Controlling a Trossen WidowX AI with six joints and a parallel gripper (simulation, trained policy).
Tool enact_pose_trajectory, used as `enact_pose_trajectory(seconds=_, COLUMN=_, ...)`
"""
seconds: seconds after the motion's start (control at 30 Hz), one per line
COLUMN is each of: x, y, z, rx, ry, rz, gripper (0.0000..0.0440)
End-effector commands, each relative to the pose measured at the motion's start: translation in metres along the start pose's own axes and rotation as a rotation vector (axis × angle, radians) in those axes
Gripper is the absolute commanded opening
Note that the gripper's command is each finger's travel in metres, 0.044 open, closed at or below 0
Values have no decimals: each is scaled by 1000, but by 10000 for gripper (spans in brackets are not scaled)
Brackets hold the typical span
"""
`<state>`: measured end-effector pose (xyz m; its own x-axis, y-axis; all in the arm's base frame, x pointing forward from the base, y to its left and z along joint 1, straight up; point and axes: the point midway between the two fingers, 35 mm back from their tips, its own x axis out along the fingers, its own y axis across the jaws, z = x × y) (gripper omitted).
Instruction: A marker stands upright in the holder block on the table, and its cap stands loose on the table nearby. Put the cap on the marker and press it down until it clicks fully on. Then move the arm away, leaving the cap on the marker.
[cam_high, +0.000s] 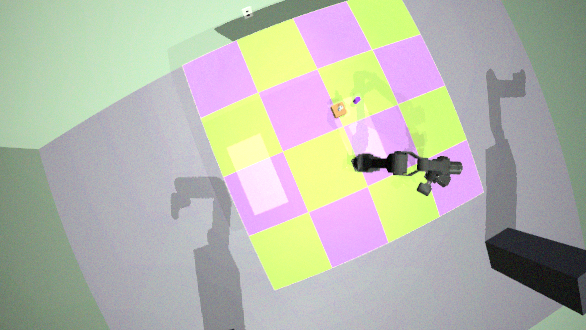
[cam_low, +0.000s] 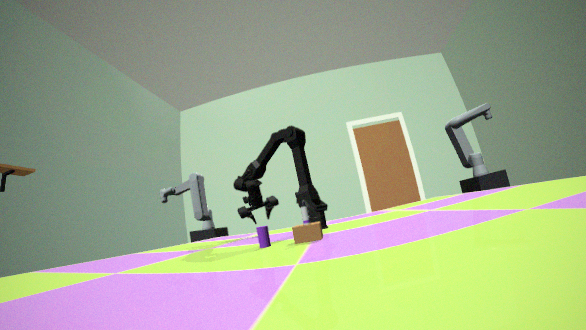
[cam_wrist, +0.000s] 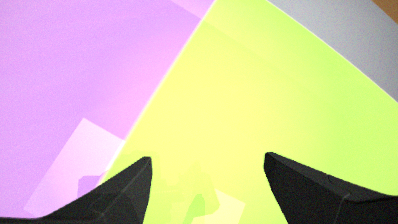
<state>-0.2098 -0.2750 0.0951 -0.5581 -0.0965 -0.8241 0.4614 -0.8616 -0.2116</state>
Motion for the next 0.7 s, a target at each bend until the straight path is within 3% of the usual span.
enact_pose_trajectory(seconds=0.0, x=-4, y=9, z=0, rx=-23, ry=2, rz=27, gripper=297)
enact_pose_trajectory(seconds=0.67, x=-23, y=52, z=-6, rx=-110, ry=13, rz=135, gripper=297)
